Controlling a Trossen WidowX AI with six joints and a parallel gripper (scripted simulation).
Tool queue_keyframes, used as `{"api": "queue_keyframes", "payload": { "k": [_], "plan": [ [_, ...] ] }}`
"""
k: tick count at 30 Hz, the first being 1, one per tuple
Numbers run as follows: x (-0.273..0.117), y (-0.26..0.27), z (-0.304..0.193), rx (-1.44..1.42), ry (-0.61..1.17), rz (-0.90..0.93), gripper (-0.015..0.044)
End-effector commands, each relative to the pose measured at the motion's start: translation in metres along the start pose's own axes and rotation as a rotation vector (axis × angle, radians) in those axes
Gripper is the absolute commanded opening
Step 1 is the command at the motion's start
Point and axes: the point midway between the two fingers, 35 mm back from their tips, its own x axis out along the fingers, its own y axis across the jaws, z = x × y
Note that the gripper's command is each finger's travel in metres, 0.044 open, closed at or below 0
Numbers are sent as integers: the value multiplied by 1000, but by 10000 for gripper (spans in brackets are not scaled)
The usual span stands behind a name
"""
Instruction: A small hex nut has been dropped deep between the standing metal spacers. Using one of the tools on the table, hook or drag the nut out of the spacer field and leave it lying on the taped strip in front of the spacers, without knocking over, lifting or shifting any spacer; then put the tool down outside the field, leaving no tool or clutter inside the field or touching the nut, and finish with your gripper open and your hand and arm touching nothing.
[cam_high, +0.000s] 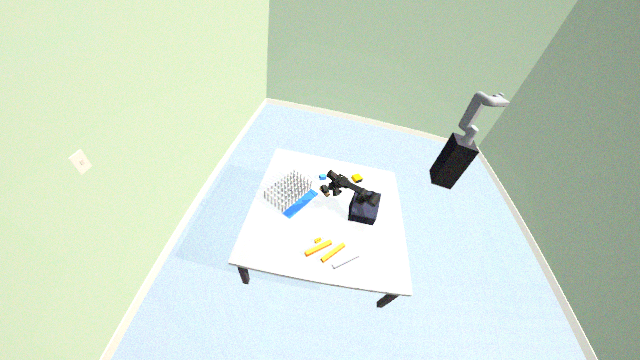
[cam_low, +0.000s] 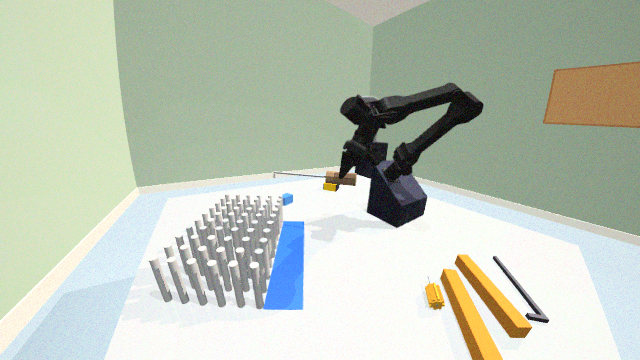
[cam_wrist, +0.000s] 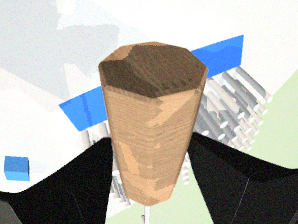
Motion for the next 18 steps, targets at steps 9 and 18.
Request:
{"api": "queue_keyframes", "payload": {
  "k": [9,18],
  "plan": [
    [-5,-17,48,-193,-73,-102,0],
    [13,-14,48,-198,-74,-91,0]
  ]
}}
